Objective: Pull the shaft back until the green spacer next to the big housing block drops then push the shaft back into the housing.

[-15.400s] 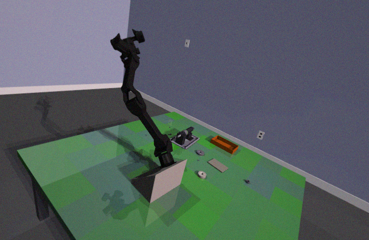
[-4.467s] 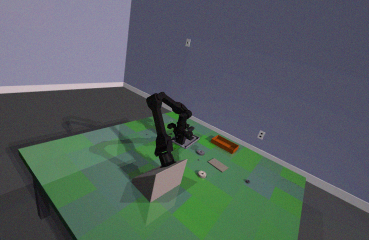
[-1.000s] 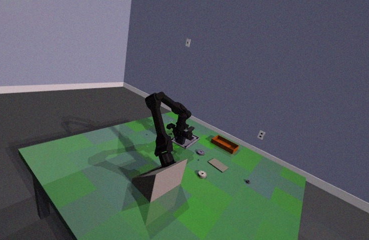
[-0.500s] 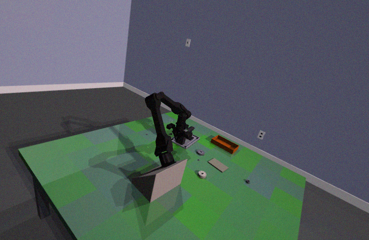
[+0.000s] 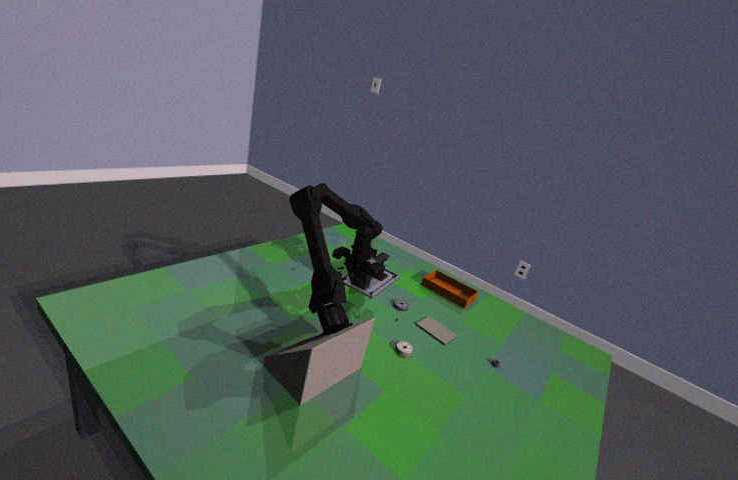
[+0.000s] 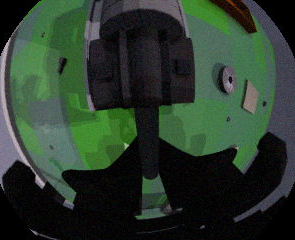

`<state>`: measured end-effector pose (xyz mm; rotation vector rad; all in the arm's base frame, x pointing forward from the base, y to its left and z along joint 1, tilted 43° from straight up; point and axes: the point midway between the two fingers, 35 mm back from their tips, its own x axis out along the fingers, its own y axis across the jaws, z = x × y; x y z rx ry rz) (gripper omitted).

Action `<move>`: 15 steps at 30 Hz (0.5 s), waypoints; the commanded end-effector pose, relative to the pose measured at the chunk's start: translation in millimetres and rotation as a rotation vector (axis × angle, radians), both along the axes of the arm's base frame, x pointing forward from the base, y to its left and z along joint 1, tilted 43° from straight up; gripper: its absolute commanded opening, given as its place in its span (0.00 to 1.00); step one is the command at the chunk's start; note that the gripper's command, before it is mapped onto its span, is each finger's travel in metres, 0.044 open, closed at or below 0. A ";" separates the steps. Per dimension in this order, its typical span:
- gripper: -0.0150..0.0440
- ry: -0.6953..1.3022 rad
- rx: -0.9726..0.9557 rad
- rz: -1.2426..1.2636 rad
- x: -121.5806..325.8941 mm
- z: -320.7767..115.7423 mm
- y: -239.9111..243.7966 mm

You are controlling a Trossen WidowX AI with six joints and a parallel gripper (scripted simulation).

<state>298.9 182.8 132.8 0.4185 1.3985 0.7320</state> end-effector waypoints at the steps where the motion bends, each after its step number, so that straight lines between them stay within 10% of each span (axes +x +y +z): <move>1: 0.25 0.002 0.001 0.000 -1.4 0.6 0.2; 15: 0.25 0.002 0.001 0.000 -2.7 0.4 0.0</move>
